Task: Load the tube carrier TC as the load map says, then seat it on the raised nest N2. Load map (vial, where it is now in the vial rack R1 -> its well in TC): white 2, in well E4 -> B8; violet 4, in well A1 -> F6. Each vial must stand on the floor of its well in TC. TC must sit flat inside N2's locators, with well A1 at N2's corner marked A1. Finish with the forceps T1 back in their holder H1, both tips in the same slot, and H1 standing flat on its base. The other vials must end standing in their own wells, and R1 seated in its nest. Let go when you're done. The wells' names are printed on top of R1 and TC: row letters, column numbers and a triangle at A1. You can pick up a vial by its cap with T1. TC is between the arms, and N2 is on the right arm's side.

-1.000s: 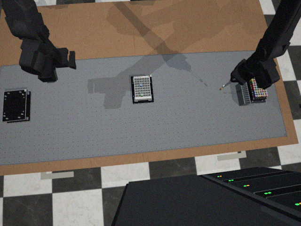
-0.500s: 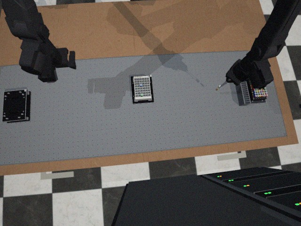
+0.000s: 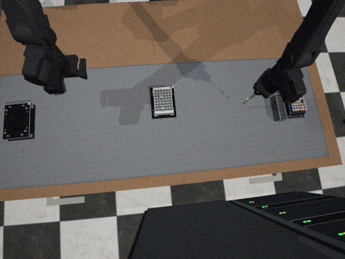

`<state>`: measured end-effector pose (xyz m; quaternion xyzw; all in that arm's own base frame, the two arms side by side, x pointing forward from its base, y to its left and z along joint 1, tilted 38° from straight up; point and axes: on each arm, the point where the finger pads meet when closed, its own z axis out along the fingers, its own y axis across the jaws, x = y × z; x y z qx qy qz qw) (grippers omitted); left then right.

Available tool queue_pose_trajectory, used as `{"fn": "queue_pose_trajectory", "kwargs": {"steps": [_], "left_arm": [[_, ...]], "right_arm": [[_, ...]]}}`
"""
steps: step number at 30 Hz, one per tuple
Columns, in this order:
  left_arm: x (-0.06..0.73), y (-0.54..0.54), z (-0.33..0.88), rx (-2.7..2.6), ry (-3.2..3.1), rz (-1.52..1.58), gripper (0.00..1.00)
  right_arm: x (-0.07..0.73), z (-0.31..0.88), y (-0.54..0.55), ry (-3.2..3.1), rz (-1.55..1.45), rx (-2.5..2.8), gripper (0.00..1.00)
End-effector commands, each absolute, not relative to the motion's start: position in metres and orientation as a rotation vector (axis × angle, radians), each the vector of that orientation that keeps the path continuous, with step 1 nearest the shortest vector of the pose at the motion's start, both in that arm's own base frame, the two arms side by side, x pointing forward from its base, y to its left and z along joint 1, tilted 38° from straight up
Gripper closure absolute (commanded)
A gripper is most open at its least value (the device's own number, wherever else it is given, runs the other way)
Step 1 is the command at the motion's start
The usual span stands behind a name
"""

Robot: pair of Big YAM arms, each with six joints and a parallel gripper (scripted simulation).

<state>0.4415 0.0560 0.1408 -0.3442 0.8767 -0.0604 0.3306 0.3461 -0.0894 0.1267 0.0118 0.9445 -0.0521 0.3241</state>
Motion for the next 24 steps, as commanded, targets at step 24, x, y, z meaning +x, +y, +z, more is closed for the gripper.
{"fn": "queue_pose_trajectory", "kwargs": {"steps": [24], "left_arm": [[0.446,0.013,0.138,-0.896,2.275,-0.175,0.91]], "right_arm": [[0.351,0.136,-0.091,2.46,-0.142,0.034,0.0]]}}
